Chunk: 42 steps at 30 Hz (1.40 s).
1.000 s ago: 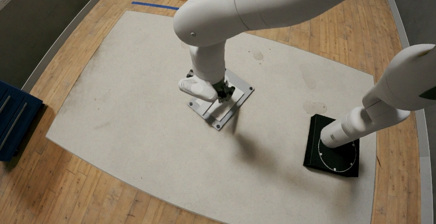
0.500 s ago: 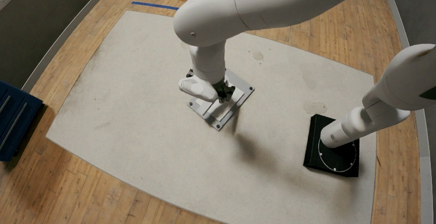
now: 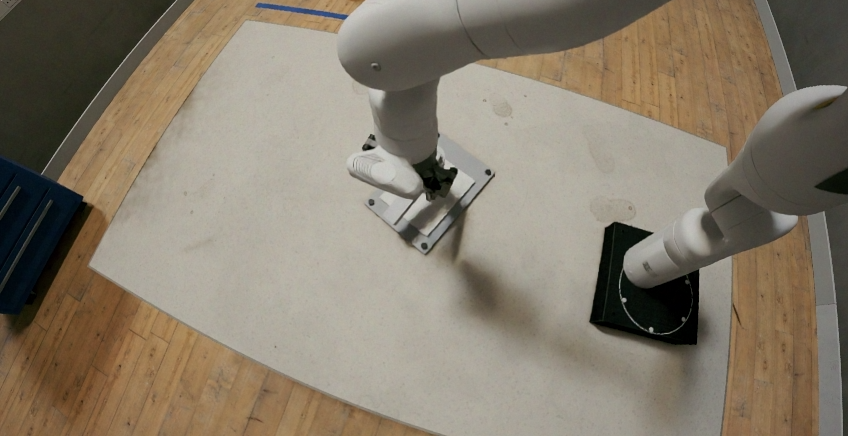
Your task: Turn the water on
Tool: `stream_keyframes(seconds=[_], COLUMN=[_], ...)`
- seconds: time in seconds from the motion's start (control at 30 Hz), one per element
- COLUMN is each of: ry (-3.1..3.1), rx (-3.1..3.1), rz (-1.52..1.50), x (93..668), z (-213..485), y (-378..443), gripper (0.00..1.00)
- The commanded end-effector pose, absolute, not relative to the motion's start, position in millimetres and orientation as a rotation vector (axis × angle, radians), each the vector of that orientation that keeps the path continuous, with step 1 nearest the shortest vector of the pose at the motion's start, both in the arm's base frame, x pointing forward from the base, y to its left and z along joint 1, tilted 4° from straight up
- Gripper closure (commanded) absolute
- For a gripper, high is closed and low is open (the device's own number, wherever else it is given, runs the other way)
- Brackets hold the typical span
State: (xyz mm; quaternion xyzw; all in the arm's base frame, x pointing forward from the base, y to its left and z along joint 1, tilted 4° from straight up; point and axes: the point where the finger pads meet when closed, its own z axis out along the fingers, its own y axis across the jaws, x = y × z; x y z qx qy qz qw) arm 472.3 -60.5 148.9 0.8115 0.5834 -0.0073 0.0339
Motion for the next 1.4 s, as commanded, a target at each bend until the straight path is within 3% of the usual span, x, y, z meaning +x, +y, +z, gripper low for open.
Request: stream_keyframes(seconds=[0.0,1.37], ry=[1.794,1.794], rx=[2.495,2.495], rz=[-0.02,-0.02], x=[472.7,472.5], z=[149.7,156.7], y=[-60.5,-60.1], gripper=[0.28,0.28])
